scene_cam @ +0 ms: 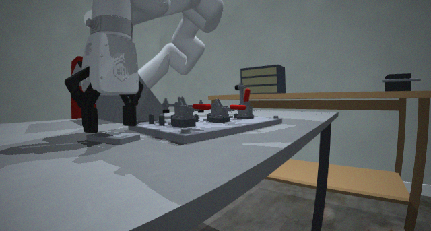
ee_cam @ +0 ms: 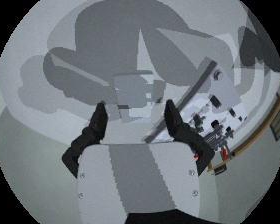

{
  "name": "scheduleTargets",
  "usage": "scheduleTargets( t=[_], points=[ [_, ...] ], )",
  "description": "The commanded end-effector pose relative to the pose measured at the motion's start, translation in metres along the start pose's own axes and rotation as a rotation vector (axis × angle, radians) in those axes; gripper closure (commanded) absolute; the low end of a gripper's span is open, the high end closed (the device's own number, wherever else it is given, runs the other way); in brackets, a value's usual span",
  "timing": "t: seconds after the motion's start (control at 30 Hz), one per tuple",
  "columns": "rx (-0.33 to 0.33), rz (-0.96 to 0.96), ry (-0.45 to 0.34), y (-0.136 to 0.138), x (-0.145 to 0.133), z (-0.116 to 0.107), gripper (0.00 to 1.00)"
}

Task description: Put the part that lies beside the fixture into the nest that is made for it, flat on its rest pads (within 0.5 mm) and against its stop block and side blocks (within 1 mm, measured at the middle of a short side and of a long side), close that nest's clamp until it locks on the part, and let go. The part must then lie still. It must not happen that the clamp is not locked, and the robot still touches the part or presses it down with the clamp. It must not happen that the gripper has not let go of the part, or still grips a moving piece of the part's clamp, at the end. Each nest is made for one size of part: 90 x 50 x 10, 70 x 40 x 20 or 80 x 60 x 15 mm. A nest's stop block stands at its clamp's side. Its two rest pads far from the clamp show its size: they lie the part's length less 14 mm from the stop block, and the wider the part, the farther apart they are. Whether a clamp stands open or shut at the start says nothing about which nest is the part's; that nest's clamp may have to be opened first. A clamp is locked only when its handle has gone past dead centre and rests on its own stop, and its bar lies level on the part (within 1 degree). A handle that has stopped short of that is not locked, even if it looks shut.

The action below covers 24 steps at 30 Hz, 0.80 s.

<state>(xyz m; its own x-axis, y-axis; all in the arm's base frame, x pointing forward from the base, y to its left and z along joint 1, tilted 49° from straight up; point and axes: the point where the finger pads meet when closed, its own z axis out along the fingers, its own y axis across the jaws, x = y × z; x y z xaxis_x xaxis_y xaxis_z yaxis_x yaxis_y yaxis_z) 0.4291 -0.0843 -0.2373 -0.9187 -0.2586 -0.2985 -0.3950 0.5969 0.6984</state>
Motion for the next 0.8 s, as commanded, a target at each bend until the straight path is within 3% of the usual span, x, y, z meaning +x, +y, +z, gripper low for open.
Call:
scheduleTargets(
  t=[0.0,0.73,0.77],
  points=[
    [0.004,-0.001,-0.002,-0.0012,-0.0013,0.0039,0.00],
    [0.004,-0.001,-0.002,-0.0012,-0.0014,0.0073,0.00],
    [0.004,-0.001,-0.002,-0.0012,-0.0014,0.0073,1.00]
  ],
)
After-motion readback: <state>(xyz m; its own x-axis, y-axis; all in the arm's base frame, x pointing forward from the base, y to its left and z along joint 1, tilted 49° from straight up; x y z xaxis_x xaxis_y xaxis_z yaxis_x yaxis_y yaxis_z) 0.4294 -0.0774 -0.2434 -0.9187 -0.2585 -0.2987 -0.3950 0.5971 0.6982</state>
